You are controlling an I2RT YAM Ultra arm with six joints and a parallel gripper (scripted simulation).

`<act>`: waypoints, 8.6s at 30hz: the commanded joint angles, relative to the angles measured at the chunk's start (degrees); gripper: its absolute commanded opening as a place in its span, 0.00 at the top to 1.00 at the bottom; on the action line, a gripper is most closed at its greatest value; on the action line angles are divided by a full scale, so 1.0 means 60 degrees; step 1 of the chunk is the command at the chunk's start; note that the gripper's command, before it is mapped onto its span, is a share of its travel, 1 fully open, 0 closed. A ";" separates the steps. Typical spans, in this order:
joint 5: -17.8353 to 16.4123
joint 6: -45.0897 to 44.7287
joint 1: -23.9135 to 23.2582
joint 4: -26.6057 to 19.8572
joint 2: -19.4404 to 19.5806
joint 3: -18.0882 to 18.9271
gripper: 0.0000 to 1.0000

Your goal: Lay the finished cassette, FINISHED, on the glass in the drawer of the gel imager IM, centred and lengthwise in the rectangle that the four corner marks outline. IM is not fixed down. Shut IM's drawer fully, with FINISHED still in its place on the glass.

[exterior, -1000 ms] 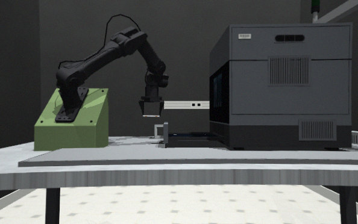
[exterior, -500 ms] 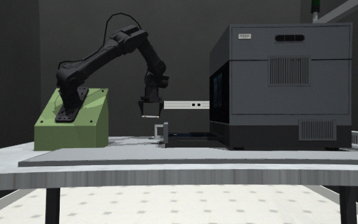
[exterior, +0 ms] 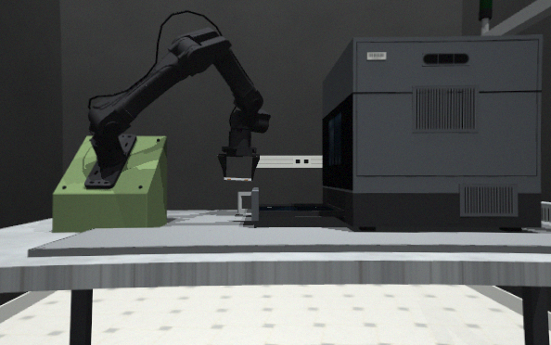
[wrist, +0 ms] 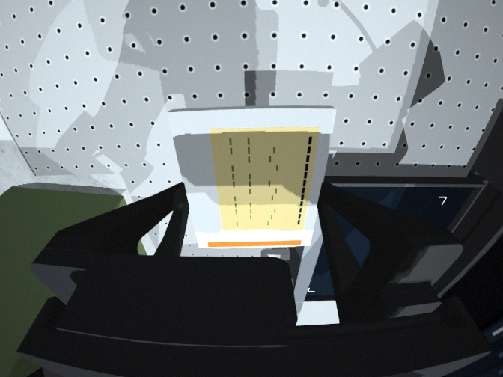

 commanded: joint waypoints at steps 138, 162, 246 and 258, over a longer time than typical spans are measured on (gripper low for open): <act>0.1491 -0.5018 -0.3824 -0.1008 -0.1449 0.2779 1.00; 0.1498 -0.5113 -0.3859 -0.1777 -0.0710 0.4574 1.00; 0.1642 -0.6182 -0.4683 0.0490 -0.0221 0.3586 1.00; 0.1642 -0.6241 -0.4751 0.0527 -0.0177 0.3619 1.00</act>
